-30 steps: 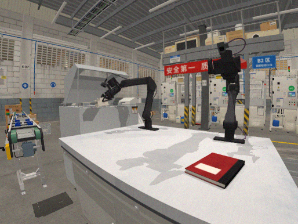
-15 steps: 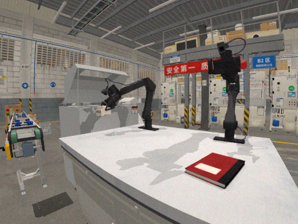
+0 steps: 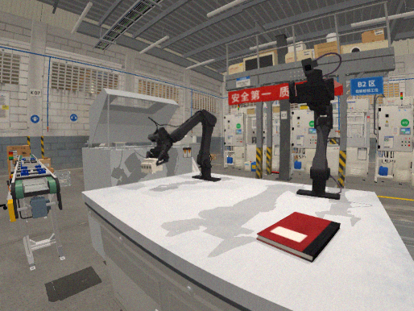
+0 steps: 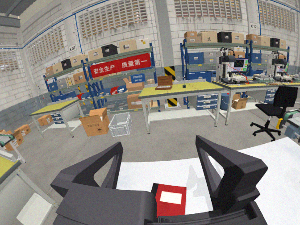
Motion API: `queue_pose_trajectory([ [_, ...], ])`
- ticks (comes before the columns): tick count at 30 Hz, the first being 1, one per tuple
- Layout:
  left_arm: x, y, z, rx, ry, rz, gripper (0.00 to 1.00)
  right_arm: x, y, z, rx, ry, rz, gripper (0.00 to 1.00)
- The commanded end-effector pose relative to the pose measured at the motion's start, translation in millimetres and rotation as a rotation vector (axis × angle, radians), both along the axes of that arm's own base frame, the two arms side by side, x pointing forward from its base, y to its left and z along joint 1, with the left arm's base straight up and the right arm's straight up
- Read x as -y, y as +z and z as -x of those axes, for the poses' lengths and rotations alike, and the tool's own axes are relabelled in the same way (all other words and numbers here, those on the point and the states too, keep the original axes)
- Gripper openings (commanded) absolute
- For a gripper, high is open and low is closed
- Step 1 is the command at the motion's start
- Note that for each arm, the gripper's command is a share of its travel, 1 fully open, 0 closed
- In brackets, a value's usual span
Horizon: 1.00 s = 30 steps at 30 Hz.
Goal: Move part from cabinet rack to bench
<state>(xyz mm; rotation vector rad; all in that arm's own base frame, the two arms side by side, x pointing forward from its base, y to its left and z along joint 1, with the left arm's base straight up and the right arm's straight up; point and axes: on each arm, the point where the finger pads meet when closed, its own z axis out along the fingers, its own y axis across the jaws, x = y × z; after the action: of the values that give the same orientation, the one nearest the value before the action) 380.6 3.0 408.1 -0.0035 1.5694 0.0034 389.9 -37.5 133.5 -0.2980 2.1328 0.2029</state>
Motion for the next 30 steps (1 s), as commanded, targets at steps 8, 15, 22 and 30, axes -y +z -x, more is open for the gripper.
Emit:
queue_pose_trajectory([
  [8,5,25,13,0.055,-0.007,-0.004,1.00,-48,28,-9,0.266,0.178,0.044,0.76],
  [15,5,25,13,0.055,-0.007,-0.004,1.00,-89,-12,13,0.242,0.300,0.016,0.76],
  [22,5,25,13,0.055,-0.007,-0.004,1.00,-107,-25,26,0.250,0.349,0.007,0.76],
  [30,5,25,13,0.055,-0.007,-0.004,1.00,-111,-13,23,0.271,0.360,0.013,0.76],
])
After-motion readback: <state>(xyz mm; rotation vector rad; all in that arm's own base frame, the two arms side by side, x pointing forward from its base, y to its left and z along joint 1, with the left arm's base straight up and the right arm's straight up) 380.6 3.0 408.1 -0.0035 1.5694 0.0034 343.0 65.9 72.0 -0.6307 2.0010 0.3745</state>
